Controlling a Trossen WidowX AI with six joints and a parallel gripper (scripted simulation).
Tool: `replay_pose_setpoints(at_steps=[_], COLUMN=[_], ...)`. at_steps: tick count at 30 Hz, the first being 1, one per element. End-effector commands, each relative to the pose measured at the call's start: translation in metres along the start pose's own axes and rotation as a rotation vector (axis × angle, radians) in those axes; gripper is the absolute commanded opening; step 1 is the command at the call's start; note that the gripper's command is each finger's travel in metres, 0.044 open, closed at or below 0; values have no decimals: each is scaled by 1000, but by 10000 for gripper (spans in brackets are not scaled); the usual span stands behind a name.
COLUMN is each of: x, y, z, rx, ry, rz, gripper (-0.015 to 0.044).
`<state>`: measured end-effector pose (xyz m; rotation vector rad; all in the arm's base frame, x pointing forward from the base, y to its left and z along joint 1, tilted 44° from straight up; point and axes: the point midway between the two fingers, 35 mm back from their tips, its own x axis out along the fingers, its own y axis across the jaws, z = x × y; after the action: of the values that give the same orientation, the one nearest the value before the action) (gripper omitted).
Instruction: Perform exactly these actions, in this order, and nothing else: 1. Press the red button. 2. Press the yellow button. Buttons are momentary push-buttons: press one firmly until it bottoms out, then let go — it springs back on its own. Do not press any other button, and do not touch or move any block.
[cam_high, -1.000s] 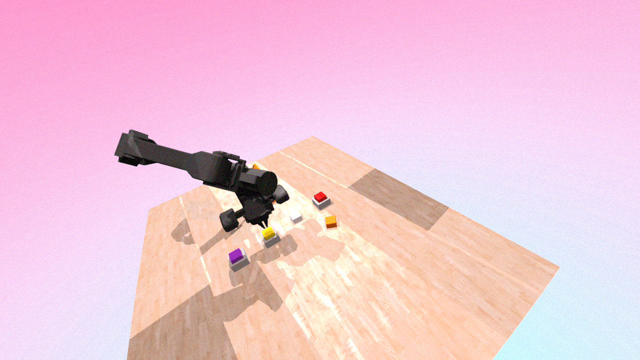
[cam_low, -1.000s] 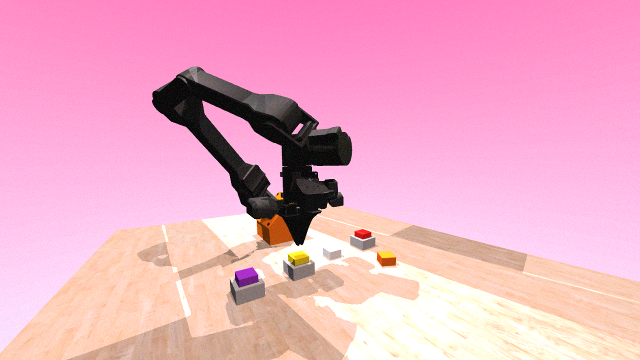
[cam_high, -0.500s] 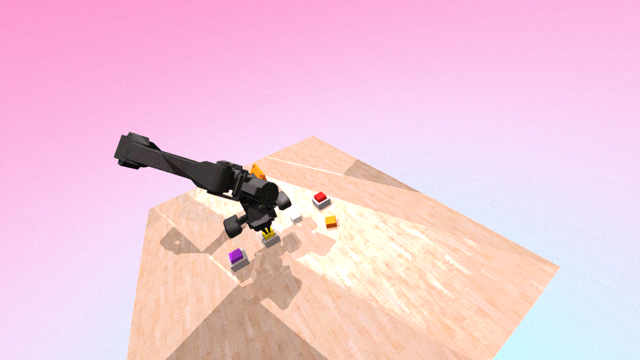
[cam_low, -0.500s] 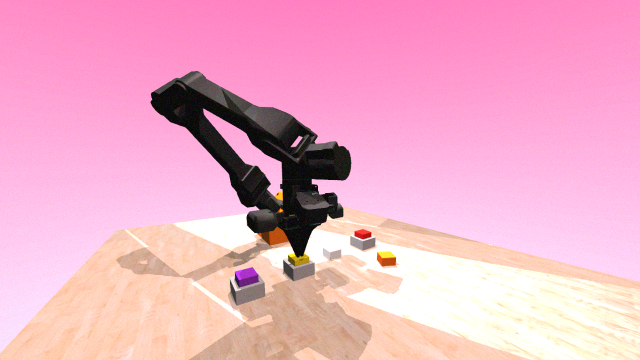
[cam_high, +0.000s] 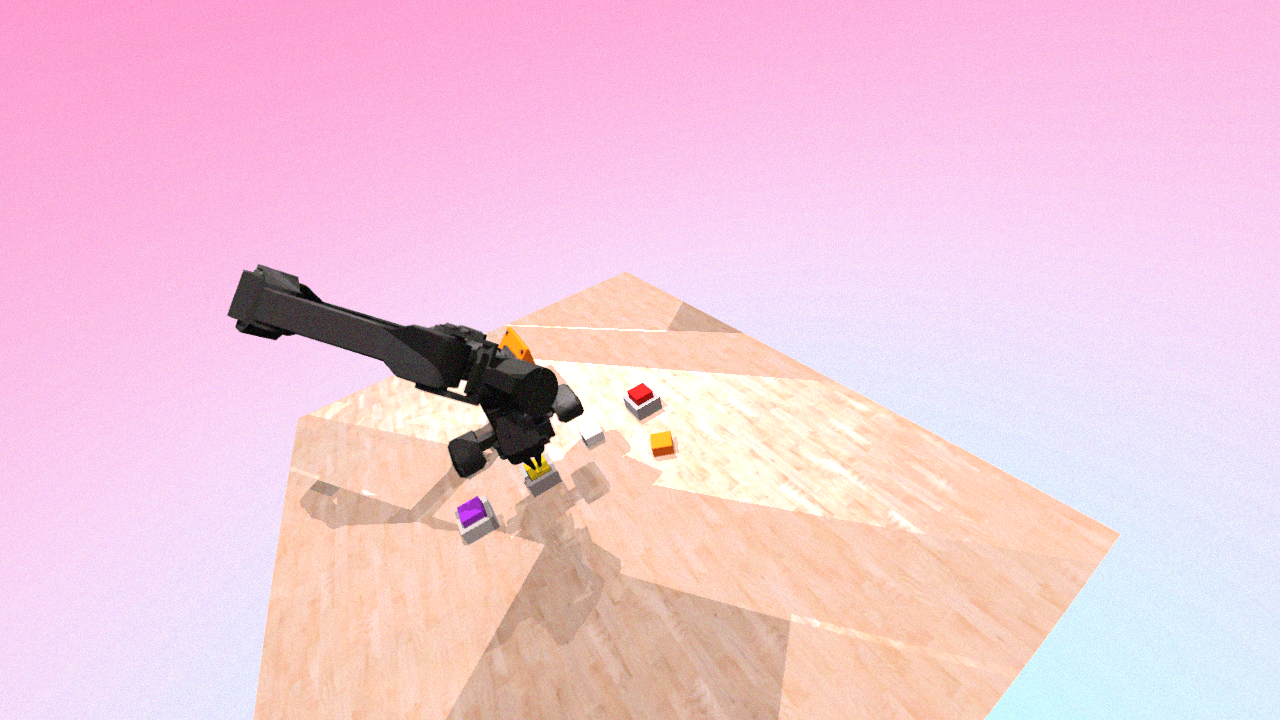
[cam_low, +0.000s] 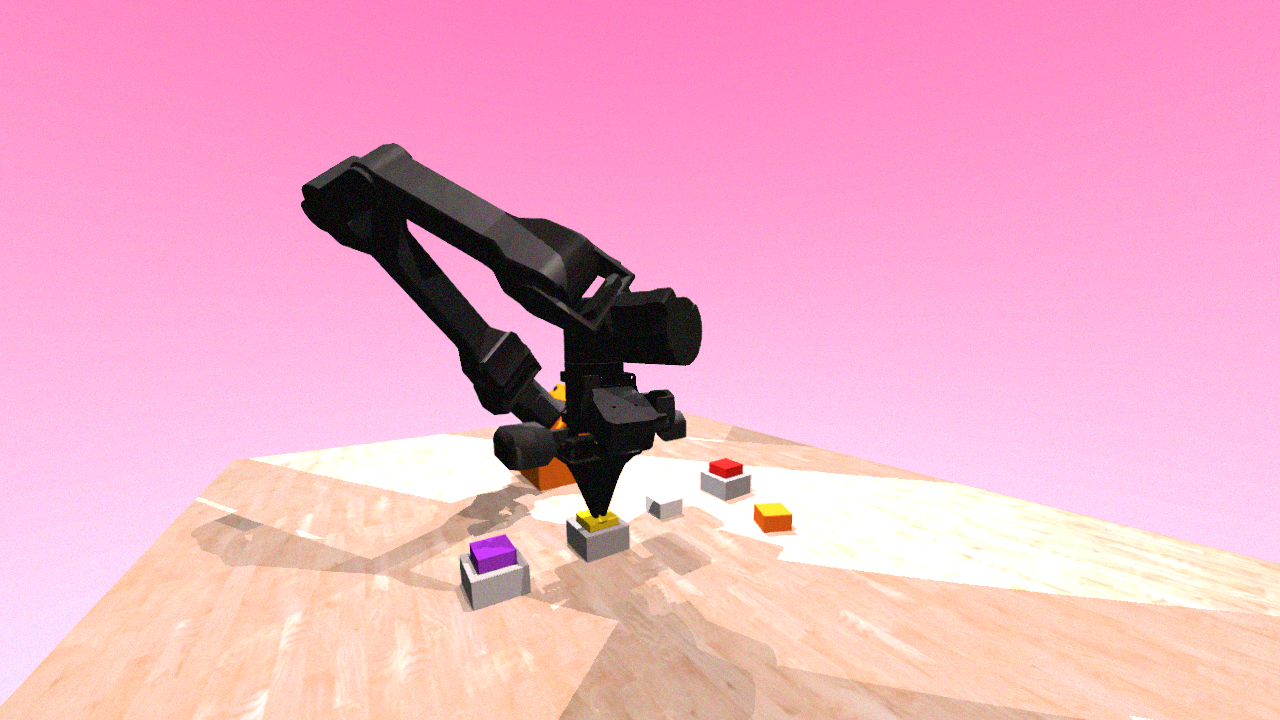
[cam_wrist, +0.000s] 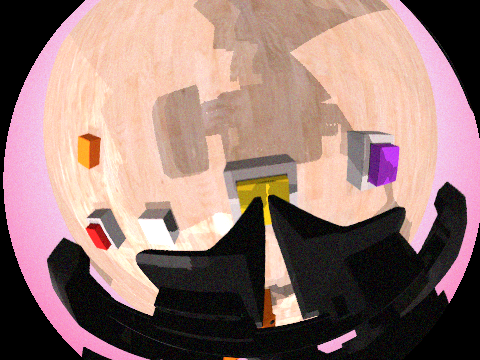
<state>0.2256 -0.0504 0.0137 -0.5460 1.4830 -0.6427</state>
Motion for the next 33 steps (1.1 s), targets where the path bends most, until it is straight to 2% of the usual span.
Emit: replay_pose_setpoints(at_steps=[1, 7, 11, 15, 19, 24, 29, 33], x=[1, 1, -29, -31, -45, -70, -88, -96], y=[0, 0, 0, 0, 28, 96, 170, 228], z=[-2, -2, -2, -2, 15, 35, 33, 18], rx=[-8, -8, -7, -8, -10, -13, -12, -6], ry=[5, 5, 5, 5, 0, -2, 1, 2], rz=[-5, -5, -3, -3, 13, 32, 32, 19], gripper=[20, 20, 20, 20, 125, 256, 387, 400])
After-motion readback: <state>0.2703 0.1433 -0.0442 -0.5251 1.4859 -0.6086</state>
